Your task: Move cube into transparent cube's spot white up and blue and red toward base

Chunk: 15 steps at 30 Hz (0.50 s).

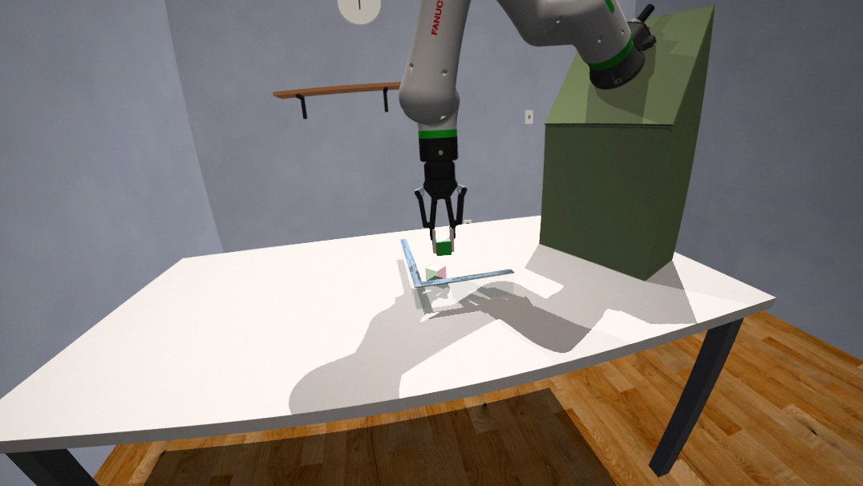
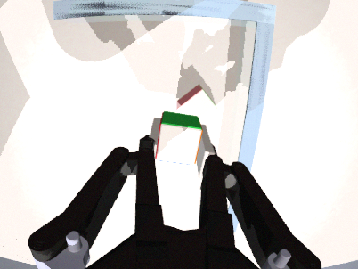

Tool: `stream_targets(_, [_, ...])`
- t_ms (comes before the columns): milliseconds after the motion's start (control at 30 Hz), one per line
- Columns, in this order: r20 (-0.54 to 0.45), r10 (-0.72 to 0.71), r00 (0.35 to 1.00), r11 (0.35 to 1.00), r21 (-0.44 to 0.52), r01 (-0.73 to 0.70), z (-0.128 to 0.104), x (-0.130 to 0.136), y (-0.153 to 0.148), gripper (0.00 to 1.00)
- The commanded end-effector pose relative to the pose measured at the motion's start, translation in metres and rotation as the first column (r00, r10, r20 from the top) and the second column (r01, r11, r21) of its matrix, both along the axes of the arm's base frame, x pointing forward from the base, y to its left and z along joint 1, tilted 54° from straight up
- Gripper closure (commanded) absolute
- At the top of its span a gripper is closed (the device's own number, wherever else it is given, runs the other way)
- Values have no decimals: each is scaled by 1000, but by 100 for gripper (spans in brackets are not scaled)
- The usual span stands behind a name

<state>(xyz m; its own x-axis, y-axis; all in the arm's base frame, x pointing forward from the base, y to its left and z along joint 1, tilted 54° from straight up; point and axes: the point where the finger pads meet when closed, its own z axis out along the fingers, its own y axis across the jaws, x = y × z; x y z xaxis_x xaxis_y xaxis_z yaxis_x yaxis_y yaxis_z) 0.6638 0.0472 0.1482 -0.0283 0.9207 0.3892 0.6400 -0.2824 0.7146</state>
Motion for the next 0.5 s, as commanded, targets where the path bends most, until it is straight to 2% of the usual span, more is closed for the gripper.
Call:
stream_targets(0, [-25,-49,998,997,65,51,3,2,1,100])
stream_targets(267, [-136,-205,969,931,280,236,12,8,4,100])
stream_targets(467, [-202,-269,942,868,372,328,17,11,6,100])
